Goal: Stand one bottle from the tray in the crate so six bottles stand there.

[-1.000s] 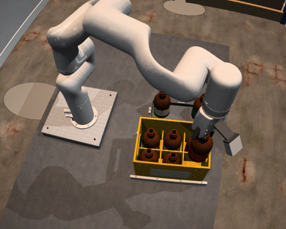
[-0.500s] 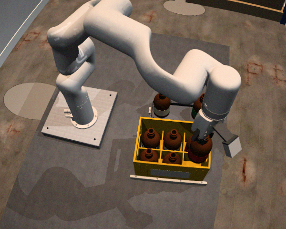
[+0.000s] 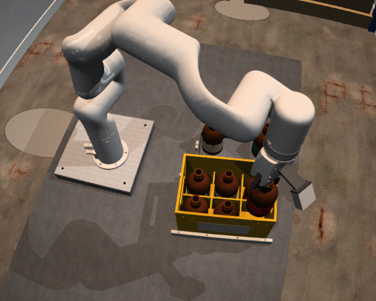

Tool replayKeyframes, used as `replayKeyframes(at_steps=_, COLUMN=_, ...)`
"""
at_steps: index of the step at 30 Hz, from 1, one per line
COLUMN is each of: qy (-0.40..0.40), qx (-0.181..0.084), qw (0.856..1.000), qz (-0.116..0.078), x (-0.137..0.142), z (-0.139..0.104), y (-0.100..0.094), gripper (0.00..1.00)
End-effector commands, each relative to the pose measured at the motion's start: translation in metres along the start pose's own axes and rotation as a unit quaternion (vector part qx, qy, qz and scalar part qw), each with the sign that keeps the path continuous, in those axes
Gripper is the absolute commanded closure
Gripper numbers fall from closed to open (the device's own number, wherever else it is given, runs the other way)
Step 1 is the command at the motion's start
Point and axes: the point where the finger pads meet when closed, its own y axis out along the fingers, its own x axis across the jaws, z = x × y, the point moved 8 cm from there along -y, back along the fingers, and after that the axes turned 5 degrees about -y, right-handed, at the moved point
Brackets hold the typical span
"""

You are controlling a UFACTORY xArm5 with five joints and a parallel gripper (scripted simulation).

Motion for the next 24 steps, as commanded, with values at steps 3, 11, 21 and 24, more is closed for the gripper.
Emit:
replayKeyframes(at_steps=3, qy=0.000, qx=0.002, qw=1.000, qz=0.001, x=-0.0002, z=0.0006, y=0.0053, gripper=1.00)
replayKeyframes(at_steps=11, qy=0.000, qx=0.002, qw=1.000, qz=0.001, x=-0.0002, z=0.0006, y=0.0089, gripper=1.00)
replayKeyframes(at_steps=21, qy=0.000, qx=0.002, qw=1.000, qz=0.001, x=-0.0002, z=0.0007, y=0.0104, gripper=1.00)
replayKeyframes(at_steps=24, qy=0.000, qx=0.002, qw=1.000, qz=0.001, x=-0.0002, z=0.0007, y=0.0104, gripper=1.00)
